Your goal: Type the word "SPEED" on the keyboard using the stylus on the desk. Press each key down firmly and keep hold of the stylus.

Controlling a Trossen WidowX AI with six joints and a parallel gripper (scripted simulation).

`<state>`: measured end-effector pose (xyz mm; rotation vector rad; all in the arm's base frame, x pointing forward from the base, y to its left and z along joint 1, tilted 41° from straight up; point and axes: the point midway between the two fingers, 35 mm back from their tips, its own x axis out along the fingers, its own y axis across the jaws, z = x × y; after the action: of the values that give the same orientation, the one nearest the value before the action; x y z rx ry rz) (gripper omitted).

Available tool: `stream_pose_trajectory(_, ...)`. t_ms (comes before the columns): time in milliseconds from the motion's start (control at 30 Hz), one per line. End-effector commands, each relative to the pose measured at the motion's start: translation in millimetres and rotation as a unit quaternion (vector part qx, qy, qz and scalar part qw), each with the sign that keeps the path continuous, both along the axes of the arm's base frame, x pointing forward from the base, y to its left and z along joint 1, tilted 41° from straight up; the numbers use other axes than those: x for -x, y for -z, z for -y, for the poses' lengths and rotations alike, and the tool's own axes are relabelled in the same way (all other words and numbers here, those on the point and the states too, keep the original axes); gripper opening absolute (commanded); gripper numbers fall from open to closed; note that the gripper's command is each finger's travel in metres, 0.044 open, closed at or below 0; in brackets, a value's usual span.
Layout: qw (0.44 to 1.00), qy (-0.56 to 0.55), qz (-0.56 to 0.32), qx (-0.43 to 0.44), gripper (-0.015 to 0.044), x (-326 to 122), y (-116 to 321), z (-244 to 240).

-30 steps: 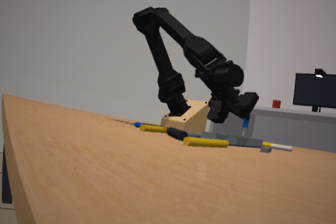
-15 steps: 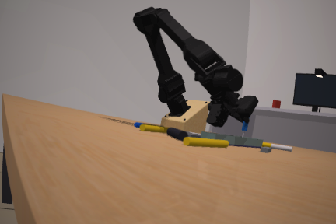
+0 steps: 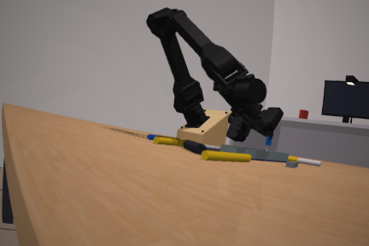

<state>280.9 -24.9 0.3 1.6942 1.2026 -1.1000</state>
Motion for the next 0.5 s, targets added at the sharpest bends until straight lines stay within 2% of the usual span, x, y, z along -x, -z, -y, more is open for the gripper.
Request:
stream_pose_trajectory(0,1.000,-0.002,0.001,-0.001,0.0081,-0.1,0.2,-0.3)
stream_pose_trajectory(200,1.000,-0.002,0.001,-0.001,0.0081,-0.6,-2.1,-2.2)
stream_pose_trajectory(467,1.000,-0.002,0.002,-0.001,0.0081,-3.6,-27.3,-23.9)
